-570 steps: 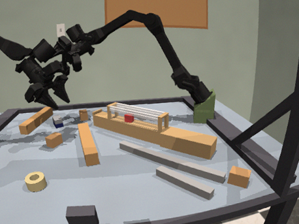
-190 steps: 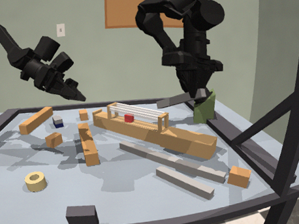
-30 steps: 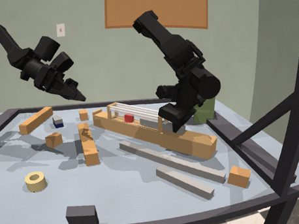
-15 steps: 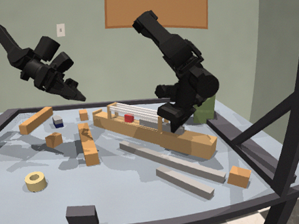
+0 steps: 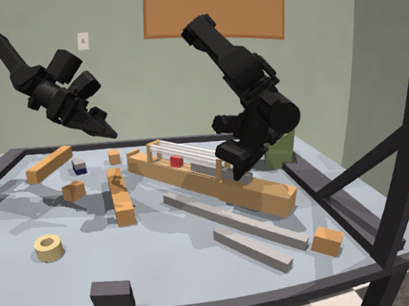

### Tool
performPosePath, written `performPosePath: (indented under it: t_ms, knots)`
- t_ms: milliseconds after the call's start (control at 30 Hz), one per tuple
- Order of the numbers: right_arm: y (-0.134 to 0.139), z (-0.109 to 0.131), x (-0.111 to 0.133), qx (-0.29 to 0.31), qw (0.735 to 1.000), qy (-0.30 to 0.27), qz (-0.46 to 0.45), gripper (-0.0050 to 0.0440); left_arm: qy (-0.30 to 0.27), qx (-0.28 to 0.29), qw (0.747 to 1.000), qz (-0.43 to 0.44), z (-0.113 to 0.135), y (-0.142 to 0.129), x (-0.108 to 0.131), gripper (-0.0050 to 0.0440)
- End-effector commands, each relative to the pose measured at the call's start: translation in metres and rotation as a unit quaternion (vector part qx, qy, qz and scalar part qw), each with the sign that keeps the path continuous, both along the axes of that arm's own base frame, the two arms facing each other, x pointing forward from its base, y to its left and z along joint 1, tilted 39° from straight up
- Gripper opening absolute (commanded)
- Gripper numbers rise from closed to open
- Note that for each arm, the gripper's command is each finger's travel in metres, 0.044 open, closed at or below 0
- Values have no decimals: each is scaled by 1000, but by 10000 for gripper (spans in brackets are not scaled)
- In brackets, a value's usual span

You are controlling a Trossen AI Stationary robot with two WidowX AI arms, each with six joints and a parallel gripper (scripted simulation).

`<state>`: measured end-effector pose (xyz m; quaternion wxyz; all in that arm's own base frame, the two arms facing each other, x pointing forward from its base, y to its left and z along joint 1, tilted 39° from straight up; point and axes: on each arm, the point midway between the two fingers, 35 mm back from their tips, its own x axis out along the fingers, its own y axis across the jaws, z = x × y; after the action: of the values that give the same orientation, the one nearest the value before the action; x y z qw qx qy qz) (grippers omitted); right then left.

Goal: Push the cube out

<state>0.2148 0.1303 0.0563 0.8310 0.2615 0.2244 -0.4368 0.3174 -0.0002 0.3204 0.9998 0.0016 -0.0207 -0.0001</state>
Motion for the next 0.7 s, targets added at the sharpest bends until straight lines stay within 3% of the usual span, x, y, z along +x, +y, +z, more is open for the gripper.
performPosePath:
  t_ms: [0, 267, 667]
  knots:
    - [7, 7, -1, 10, 1000, -6, 2, 157, -12, -1, 1000, -1, 9, 0, -2, 327]
    - [9, 7, -2, 11, 1000, -6, 2, 157, -12, -1, 1000, -1, 9, 0, -2, 327]
    - [44, 41, -32, 11, 1000, -5, 0, 157, -12, -1, 1000, -1, 9, 0, -2, 327]
